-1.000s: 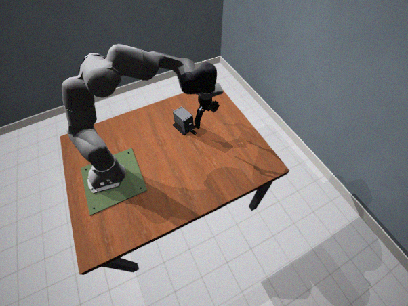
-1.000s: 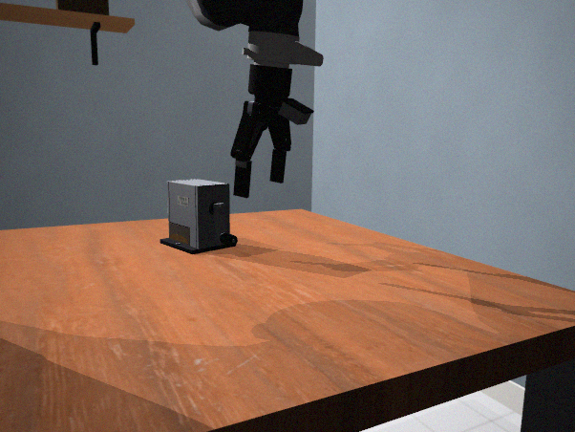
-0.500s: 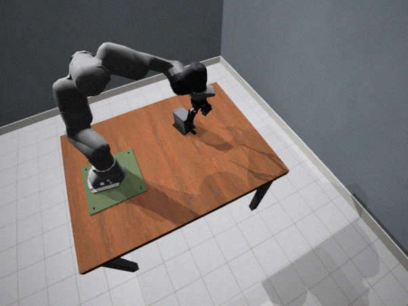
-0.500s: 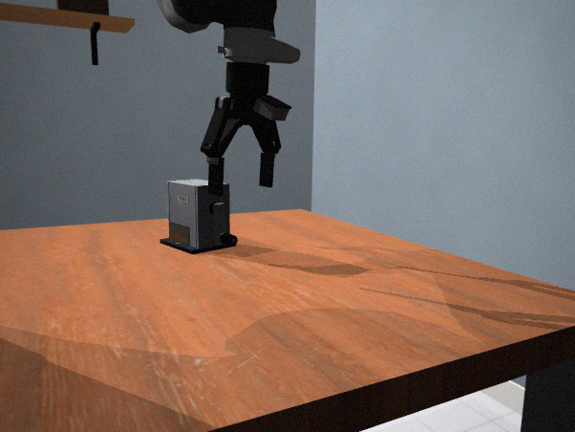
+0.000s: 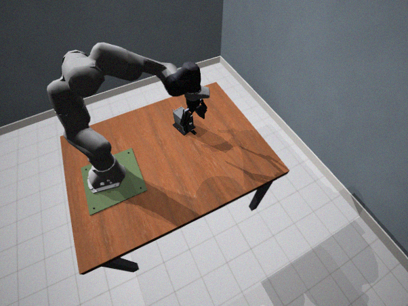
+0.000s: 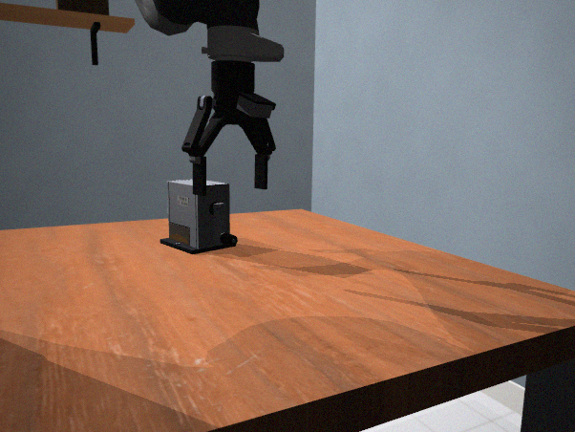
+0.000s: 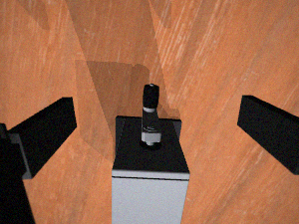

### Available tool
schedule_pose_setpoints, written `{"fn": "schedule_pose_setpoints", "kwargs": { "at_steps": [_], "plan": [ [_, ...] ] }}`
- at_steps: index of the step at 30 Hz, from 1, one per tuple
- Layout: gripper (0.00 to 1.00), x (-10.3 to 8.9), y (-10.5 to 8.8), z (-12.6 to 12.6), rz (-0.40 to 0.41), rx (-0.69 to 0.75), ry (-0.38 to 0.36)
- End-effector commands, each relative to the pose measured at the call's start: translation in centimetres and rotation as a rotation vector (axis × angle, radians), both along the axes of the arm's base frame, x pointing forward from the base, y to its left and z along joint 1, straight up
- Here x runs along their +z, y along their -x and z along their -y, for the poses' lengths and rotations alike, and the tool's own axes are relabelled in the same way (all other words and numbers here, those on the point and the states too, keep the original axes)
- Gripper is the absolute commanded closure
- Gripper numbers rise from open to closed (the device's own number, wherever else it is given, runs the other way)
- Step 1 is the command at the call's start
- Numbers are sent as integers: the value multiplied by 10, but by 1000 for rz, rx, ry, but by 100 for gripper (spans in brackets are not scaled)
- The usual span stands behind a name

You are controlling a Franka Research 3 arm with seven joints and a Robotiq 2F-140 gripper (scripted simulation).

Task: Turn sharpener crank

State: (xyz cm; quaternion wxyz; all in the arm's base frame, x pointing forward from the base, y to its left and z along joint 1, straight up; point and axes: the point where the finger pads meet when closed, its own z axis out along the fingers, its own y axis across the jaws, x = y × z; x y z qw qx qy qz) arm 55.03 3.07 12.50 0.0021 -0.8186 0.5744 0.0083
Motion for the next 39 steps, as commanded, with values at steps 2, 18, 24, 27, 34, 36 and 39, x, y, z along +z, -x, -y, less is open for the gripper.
{"fn": "schedule_pose_setpoints", "kwargs": {
  "at_steps": [2,18,24,27,34,36,39],
  "plan": [
    [0,1,-2,1,11,-82,14],
    [0,1,-2,1,11,-82,14],
    [0,1,-2,1,11,-82,14],
    [90,1,-2,1,11,-82,14],
    [90,1,-2,1,11,-82,14],
    [90,1,-2,1,11,-82,14],
    [90,1,-2,1,11,-82,14]
  ]
}}
